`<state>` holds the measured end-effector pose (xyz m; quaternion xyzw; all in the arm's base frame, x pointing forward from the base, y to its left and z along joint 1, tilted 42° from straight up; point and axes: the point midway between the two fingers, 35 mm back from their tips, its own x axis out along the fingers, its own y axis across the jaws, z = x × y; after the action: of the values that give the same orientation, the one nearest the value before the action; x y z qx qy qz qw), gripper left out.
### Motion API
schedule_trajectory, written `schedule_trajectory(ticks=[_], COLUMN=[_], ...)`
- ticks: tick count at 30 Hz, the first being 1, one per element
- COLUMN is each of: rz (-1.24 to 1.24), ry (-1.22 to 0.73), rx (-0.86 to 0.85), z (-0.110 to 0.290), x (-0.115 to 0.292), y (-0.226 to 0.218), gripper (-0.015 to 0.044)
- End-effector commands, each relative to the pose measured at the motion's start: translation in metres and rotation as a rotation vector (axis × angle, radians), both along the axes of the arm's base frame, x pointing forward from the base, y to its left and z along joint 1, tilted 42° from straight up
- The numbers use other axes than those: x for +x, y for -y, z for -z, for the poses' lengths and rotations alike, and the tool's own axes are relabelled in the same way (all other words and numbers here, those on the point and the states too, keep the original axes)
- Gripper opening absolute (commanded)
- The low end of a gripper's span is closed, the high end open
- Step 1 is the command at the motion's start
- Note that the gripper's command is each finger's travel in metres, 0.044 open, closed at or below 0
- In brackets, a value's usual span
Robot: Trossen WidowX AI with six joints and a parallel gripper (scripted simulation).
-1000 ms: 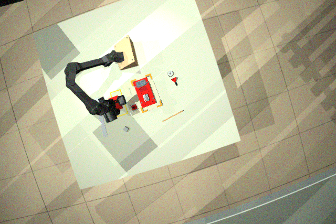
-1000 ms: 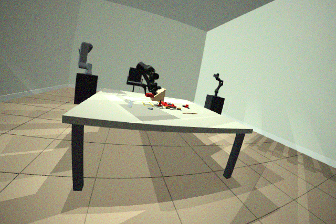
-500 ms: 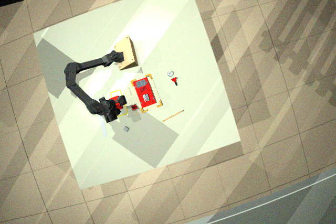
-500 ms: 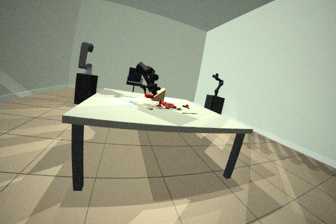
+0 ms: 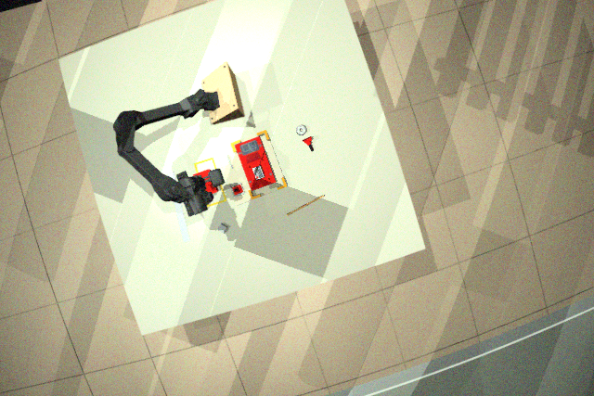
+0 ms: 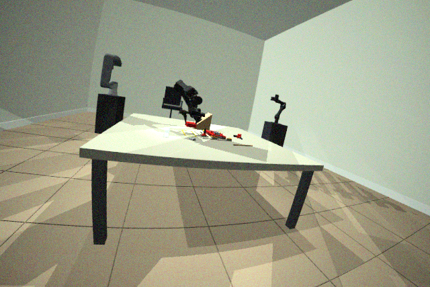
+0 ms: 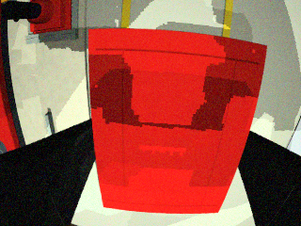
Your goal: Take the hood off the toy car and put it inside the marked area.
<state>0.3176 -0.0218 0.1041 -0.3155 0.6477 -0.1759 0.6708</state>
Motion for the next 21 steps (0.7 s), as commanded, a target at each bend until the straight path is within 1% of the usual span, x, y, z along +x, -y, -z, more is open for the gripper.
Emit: schedule_trajectory(ticks=[1,21], rz=[-0.003,-0.003], ry=[0.000,0.001], rx=[-0.006,-0.007], z=[0.0012,0.0106], x=[0.0004,0.0012], y=[0.0024,0.0111], gripper=[0.0000,0.0000])
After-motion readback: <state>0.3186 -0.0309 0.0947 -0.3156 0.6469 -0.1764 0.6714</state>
